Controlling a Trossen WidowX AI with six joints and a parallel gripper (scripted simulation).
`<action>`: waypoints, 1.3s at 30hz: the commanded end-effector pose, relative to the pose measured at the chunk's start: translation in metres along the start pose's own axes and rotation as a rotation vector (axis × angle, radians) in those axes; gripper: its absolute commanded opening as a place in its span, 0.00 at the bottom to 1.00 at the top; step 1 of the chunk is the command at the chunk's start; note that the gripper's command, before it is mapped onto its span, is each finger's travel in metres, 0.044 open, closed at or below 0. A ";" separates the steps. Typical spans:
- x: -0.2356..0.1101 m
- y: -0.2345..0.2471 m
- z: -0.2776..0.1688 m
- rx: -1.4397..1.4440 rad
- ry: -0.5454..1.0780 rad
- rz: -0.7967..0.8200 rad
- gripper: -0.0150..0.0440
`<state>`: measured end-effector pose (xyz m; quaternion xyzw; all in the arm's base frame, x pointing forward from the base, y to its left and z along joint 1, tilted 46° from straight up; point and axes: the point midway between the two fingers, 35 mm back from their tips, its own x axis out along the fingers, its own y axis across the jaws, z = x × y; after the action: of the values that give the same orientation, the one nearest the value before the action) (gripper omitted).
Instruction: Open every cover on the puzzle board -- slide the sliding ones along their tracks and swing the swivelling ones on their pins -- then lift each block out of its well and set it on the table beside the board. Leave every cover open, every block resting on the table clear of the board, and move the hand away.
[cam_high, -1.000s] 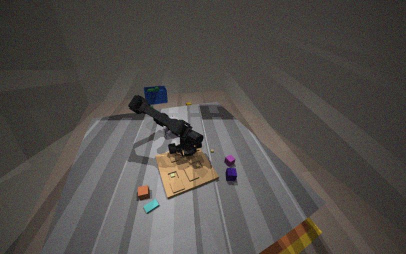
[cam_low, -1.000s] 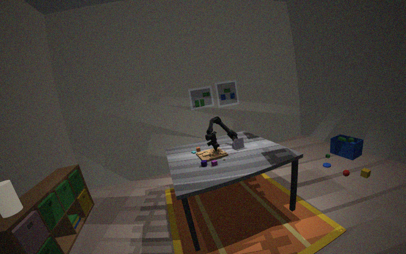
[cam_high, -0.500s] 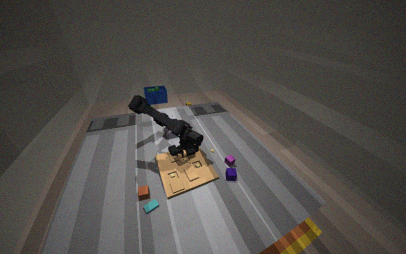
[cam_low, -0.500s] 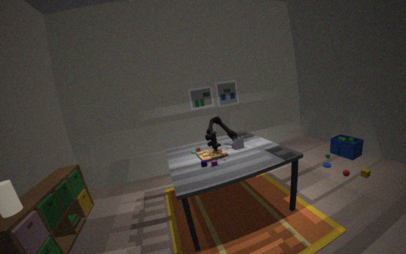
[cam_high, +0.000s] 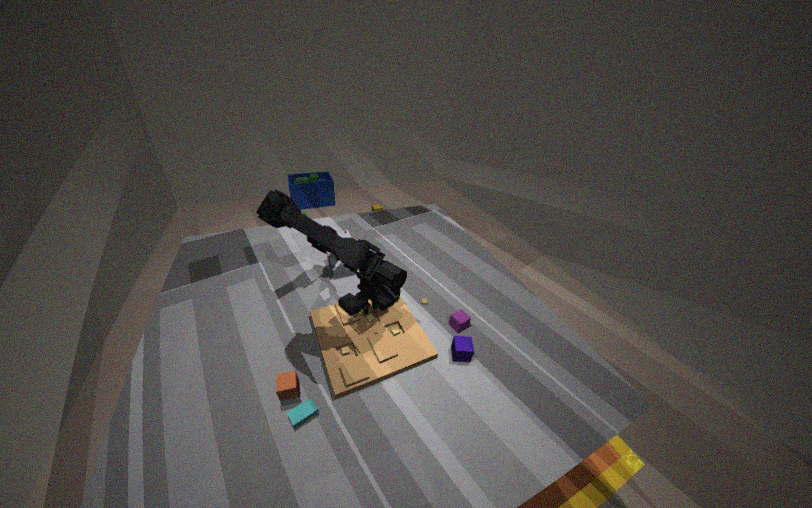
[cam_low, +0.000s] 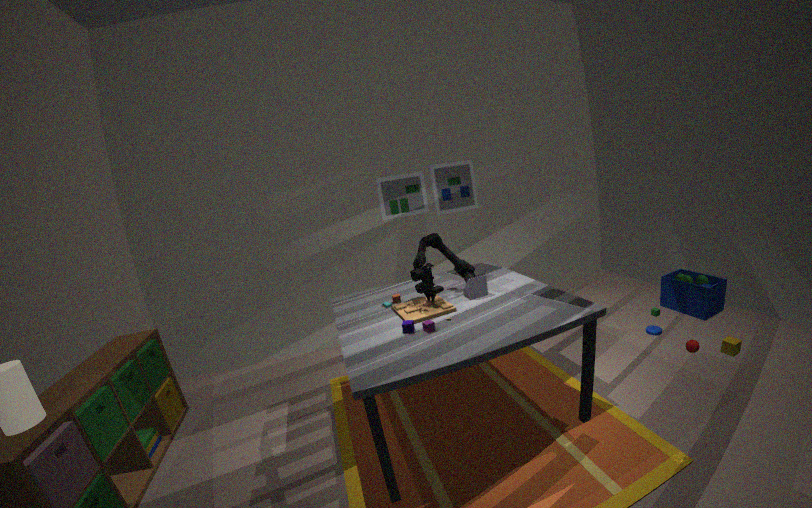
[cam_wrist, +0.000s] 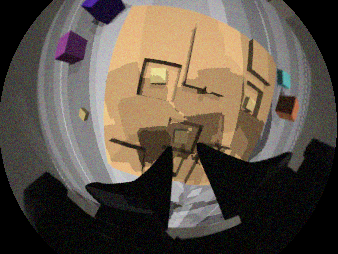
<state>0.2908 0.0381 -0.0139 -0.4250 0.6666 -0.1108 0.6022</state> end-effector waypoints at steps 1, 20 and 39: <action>0.001 0.000 0.000 -0.053 0.000 -0.003 0.50; 0.001 0.000 0.000 -0.337 0.001 -0.003 0.50; 0.001 0.000 0.000 -0.621 0.001 -0.003 0.50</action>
<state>0.2909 0.0377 -0.0144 -0.5800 0.6704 0.0851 0.4549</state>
